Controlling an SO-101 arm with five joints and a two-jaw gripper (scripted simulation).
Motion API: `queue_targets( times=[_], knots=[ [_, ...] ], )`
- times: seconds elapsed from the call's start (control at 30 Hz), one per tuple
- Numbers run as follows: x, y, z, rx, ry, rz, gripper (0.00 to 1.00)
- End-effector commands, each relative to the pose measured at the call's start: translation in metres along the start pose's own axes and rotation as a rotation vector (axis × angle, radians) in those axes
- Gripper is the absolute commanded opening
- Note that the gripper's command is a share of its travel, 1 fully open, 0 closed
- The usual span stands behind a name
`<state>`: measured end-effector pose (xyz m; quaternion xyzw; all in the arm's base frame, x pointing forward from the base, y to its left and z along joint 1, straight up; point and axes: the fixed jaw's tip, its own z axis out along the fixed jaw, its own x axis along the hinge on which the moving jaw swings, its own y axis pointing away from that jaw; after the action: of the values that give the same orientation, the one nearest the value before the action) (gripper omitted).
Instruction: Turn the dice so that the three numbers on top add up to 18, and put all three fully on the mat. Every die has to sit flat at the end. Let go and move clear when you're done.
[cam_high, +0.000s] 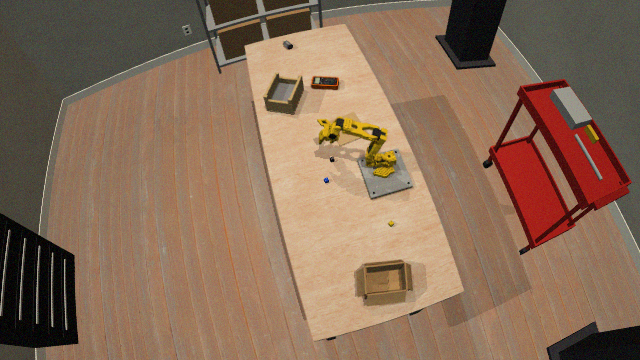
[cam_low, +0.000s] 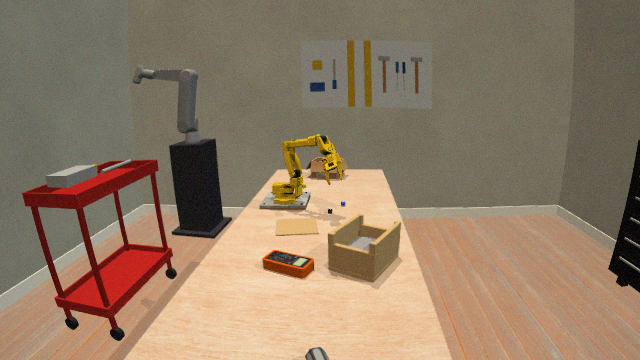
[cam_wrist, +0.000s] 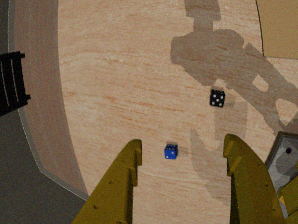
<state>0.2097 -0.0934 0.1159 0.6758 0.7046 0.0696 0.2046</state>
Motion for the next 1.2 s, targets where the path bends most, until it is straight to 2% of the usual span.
queue_targets(
  times=[0.0,0.1,0.17,0.37,0.5,0.77,1.17],
  knots=[
    [0.002,-0.008,0.016,0.088,0.043,0.017,0.25],
    [0.007,-0.017,0.031,0.169,0.084,0.017,0.25],
    [0.007,-0.017,0.031,0.169,0.084,0.017,0.25],
    [0.017,-0.037,0.056,0.319,0.161,0.017,0.25],
    [0.022,-0.045,0.065,0.376,0.191,0.017,0.25],
    [0.021,-0.051,0.067,0.407,0.200,0.043,0.25],
    [0.021,-0.051,0.067,0.407,0.200,0.043,0.25]
  ],
)
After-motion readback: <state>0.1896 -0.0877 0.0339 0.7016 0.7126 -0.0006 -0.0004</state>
